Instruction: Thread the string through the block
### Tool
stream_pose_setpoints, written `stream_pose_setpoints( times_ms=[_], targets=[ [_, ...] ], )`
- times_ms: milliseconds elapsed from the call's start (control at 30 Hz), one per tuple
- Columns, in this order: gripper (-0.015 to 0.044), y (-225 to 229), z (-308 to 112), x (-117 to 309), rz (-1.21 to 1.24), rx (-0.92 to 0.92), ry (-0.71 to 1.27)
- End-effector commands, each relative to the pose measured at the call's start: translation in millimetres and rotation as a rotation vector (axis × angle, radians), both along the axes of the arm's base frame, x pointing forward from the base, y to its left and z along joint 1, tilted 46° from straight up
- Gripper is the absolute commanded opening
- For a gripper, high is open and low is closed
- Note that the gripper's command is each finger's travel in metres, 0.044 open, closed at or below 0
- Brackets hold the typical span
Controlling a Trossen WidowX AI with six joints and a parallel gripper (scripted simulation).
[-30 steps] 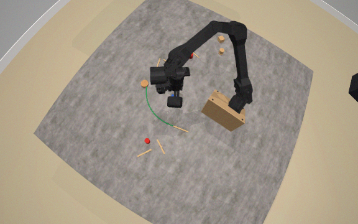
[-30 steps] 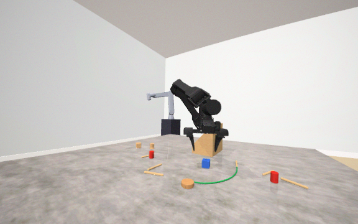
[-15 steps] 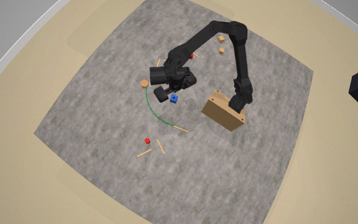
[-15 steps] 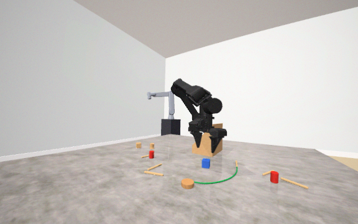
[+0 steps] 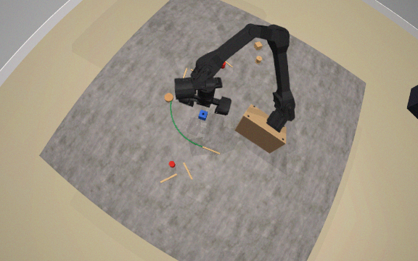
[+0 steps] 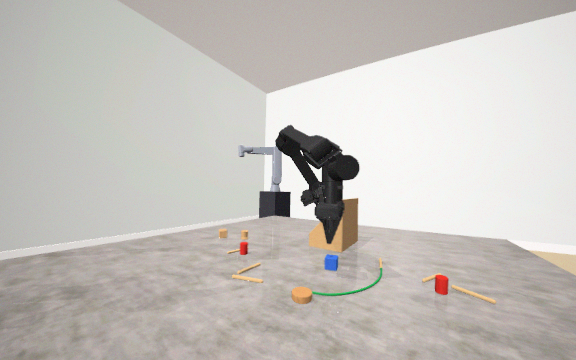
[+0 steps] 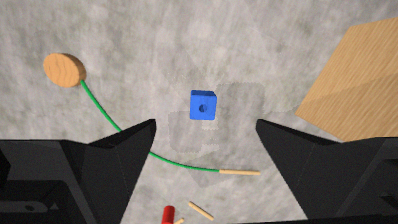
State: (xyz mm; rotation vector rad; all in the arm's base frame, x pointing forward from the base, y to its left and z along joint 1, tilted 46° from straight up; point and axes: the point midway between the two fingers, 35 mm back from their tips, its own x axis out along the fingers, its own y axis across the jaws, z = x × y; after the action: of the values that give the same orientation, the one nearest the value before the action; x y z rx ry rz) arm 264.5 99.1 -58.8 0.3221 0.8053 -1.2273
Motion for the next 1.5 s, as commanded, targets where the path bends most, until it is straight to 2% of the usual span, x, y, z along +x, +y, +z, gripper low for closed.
stream_pose_setpoints(
  times_ms=[0,33,267,300,1467],
  targets=[
    [0.0440,0.6,-0.5,-0.9,-0.033,0.007,-0.025],
    [0.0440,0.6,-0.5,-0.9,-0.033,0.007,-0.025],
    [0.0256,0.6,-0.5,-0.9,-0.033,0.007,-0.025],
    [0.0244,0.6,-0.5,-0.9,-0.033,0.007,-0.025],
    [0.0244,-30.0,-31.2,4.8,-0.032,0.007,-0.025]
  ],
)
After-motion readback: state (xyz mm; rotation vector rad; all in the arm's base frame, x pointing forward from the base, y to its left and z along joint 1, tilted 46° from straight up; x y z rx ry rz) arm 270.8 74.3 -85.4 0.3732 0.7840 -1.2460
